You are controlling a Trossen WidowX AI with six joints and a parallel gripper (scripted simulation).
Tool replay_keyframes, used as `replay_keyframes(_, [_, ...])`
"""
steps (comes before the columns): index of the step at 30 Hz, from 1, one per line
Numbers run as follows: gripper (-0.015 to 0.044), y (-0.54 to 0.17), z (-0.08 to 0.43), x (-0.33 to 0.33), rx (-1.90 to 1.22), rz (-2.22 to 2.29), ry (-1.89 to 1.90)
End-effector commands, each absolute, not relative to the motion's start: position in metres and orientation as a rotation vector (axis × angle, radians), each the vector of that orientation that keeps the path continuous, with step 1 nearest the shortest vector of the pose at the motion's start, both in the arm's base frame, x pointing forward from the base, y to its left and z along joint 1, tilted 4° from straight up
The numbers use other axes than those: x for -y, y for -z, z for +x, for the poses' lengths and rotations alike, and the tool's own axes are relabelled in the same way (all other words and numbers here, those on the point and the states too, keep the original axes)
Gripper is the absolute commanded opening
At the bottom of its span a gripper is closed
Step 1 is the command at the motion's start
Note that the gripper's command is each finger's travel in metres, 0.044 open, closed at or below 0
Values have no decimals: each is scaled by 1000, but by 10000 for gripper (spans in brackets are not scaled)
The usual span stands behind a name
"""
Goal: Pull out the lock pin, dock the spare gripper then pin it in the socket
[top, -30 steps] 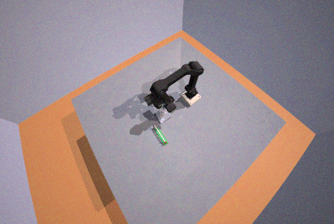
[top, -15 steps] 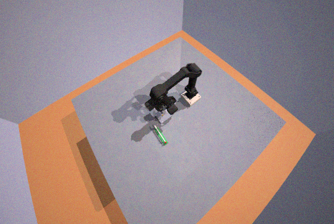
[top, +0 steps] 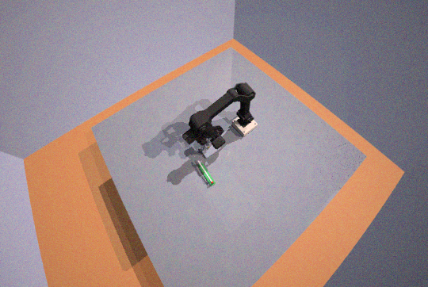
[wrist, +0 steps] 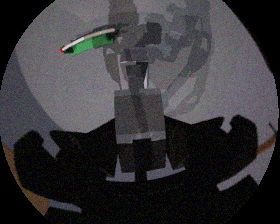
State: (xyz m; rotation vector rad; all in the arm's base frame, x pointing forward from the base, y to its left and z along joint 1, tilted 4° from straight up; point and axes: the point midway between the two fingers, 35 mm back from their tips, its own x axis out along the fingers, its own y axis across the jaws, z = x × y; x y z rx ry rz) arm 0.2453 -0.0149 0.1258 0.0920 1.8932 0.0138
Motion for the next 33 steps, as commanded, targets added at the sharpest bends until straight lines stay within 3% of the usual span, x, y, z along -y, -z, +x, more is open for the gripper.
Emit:
replay_keyframes(1, [0, -122, 250, 14, -1887, 93, -20])
replay_keyframes(33, [0, -94, 277, 14, -1883, 94, -20])
